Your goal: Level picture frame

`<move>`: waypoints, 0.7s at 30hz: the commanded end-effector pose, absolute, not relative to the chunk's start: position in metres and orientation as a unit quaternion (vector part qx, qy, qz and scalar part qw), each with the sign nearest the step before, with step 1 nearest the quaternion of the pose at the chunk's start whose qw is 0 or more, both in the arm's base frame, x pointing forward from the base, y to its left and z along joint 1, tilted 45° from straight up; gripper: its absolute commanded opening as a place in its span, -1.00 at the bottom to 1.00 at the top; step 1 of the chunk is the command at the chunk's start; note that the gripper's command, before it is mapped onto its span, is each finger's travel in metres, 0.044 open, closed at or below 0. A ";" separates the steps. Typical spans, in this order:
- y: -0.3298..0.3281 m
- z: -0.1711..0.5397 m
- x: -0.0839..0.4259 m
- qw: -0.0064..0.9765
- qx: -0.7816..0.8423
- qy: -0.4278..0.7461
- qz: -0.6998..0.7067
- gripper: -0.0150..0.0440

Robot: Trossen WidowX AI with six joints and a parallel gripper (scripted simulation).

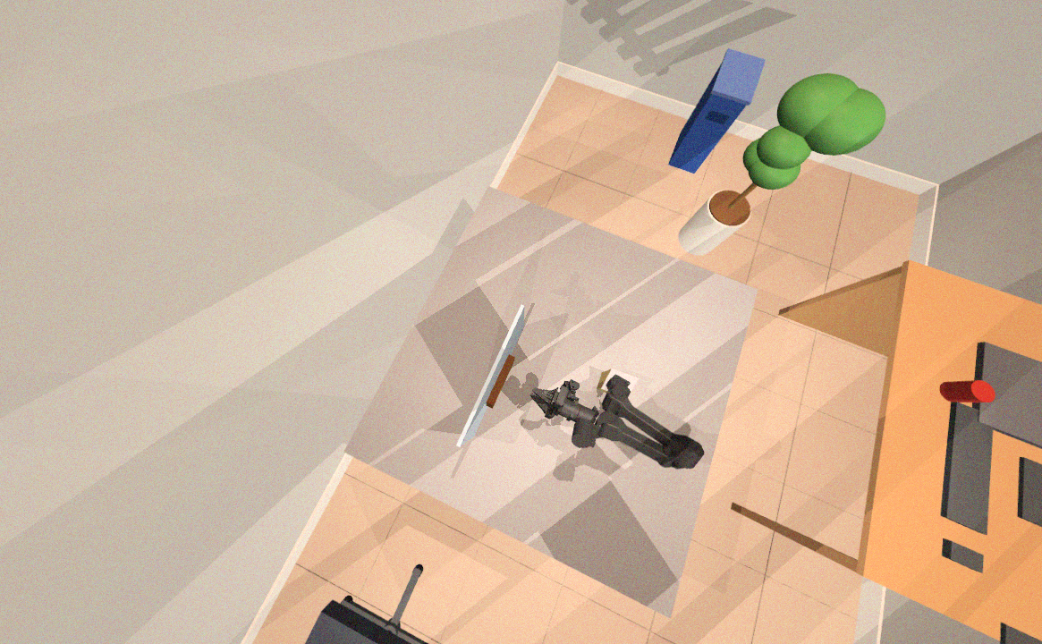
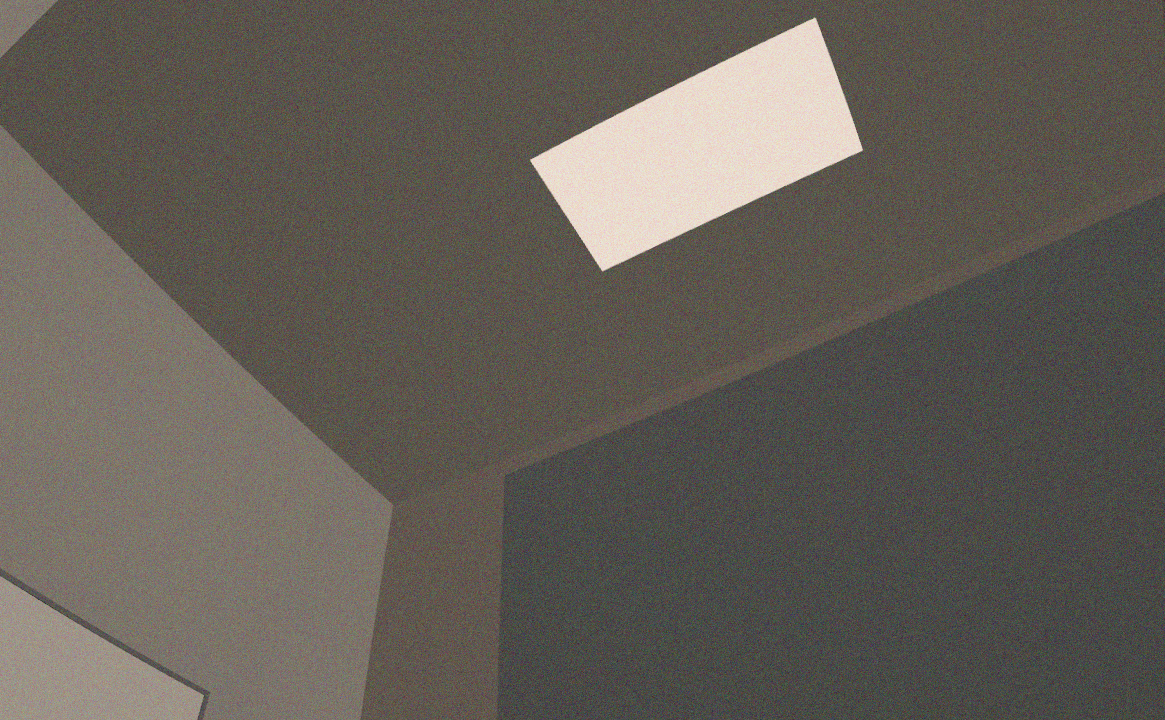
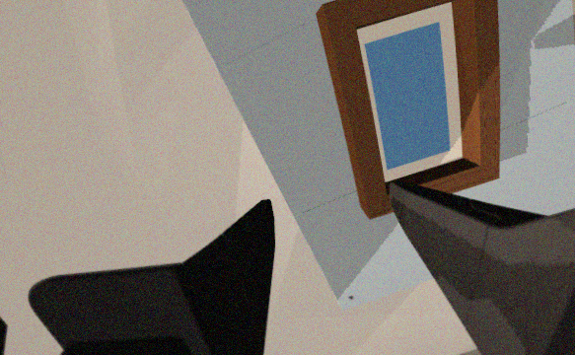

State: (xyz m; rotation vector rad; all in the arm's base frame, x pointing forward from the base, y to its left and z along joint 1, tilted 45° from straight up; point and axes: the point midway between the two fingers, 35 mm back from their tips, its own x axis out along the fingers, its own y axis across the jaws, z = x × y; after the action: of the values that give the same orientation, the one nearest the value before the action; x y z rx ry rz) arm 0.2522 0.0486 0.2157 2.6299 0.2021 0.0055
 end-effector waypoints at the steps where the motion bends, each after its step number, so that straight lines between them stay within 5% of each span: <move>1: 0.036 0.227 0.239 0.244 0.967 0.075 0.004 0.39; 21: 0.036 0.227 0.239 0.244 0.967 0.075 0.004 0.39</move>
State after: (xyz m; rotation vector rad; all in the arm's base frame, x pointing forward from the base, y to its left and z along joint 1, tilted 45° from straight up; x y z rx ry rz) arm 0.2396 0.0359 0.2267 2.6377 0.1998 0.0106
